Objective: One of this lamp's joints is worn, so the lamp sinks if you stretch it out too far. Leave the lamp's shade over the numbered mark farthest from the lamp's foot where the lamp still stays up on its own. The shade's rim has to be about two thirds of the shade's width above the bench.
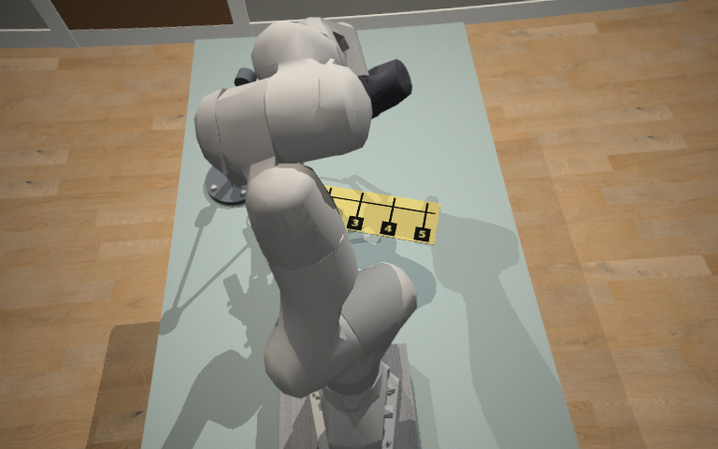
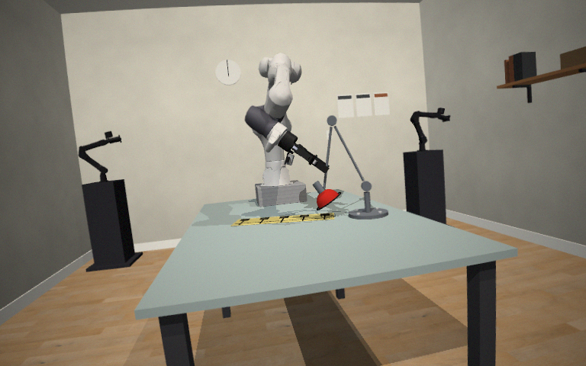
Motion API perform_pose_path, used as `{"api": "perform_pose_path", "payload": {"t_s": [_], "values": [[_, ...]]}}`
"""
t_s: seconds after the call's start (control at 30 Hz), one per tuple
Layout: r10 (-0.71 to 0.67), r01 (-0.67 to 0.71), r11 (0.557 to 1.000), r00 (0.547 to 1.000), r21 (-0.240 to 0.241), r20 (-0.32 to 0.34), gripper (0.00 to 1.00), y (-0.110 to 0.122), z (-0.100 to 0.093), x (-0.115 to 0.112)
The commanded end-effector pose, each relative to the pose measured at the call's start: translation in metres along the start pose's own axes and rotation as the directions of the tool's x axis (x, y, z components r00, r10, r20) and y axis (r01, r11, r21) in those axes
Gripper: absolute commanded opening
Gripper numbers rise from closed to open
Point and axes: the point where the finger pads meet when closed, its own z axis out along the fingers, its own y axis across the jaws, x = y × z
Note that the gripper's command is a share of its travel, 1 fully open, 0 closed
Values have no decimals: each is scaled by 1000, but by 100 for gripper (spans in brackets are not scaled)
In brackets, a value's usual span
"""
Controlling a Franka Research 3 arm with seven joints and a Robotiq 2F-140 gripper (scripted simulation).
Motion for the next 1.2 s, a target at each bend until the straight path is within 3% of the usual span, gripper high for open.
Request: {"api": "perform_pose_path", "payload": {"t_s": [0.0,0.5,1.0,1.17], "values": [[0,0,1000,1000,0,0,100,0,0,0],[0,0,1000,1000,0,0,100,0,0,0],[0,0,1000,1000,0,0,100,0,-65,-1],[-4,4,1000,1000,3,0,100,-1,-77,-1]]}}
